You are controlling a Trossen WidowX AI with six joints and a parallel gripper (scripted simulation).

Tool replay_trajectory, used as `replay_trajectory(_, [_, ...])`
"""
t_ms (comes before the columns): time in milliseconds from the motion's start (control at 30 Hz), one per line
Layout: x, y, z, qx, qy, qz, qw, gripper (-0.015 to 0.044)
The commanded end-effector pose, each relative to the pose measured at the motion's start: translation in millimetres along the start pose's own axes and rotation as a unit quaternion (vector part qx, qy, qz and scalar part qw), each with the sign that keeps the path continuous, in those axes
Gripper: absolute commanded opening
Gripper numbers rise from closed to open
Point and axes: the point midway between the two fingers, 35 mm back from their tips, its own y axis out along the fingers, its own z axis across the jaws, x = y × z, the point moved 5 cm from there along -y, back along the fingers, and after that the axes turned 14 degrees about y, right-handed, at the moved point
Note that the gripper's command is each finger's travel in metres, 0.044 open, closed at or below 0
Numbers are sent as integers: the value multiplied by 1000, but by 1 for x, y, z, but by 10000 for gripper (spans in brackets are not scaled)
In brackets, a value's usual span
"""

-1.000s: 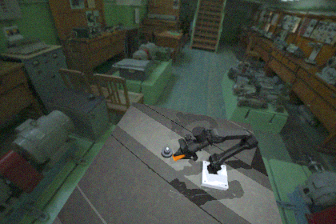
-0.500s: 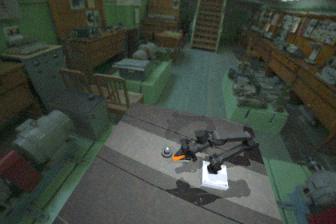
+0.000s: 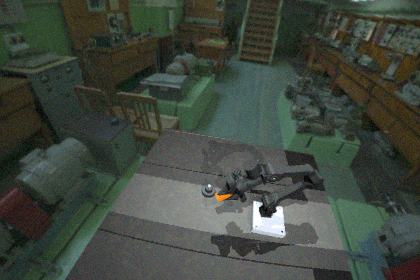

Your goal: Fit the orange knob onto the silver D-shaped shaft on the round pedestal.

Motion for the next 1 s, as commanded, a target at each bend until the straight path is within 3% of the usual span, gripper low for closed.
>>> replay_trajectory(0, [0, 0, 1, 2, 0, 0, 1000, 0])
replay_trajectory(500, [0, 2, -2, -2, 0, 0, 1000, 0])
replay_trajectory(967, [1, 21, -5, -124, 2, -30, 992, 0])
